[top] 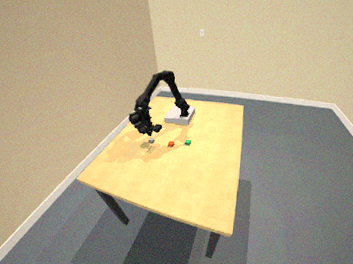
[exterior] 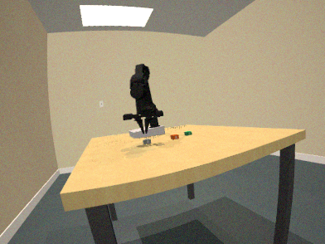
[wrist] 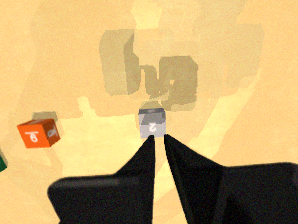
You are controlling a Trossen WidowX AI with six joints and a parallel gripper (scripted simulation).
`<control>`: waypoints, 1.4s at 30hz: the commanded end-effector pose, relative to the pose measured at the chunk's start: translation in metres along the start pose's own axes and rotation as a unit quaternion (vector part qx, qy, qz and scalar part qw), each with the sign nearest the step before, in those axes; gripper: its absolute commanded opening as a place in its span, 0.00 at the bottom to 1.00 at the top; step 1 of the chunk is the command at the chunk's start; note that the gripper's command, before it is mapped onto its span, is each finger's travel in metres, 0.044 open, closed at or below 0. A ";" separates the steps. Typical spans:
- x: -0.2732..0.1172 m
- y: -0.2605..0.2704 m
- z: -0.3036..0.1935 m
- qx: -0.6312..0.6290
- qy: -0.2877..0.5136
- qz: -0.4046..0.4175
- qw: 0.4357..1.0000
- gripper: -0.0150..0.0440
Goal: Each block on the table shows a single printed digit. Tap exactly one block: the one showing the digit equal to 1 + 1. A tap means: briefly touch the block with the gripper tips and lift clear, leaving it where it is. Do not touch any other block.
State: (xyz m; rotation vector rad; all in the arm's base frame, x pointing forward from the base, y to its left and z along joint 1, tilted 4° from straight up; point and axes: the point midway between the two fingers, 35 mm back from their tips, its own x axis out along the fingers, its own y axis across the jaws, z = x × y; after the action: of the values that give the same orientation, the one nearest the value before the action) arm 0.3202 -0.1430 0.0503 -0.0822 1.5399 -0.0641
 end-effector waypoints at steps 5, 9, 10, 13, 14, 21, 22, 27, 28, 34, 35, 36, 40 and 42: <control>0.003 0.001 -0.002 -0.004 0.003 0.003 1.000 0.29; 0.006 0.001 -0.002 -0.004 0.003 0.003 1.000 0.29; 0.007 0.001 -0.002 -0.004 0.003 0.003 1.000 0.29; 0.012 0.001 -0.002 -0.004 0.003 0.003 1.000 0.29; 0.014 0.001 -0.002 -0.004 0.003 0.003 1.000 0.29; 0.025 0.001 -0.002 -0.004 0.003 0.003 1.000 0.29; 0.026 0.001 -0.002 -0.004 0.003 0.003 1.000 0.29; 0.033 0.001 -0.002 -0.004 0.003 0.003 1.000 0.29; 0.033 0.001 -0.002 -0.004 0.003 0.003 1.000 0.29; 0.033 0.001 -0.002 -0.004 0.003 0.003 1.000 0.29; 0.027 0.000 0.000 0.000 0.000 0.000 1.000 0.29; 0.017 0.001 -0.001 -0.002 0.001 0.001 1.000 0.29; 0.003 0.001 -0.002 -0.004 0.003 0.003 1.000 0.29; 0.003 0.004 -0.001 -0.004 0.003 0.003 1.000 0.33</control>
State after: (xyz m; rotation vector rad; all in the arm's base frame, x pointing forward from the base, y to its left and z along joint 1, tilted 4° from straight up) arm 0.3192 -0.1429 0.0429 -0.0861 1.5415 -0.0592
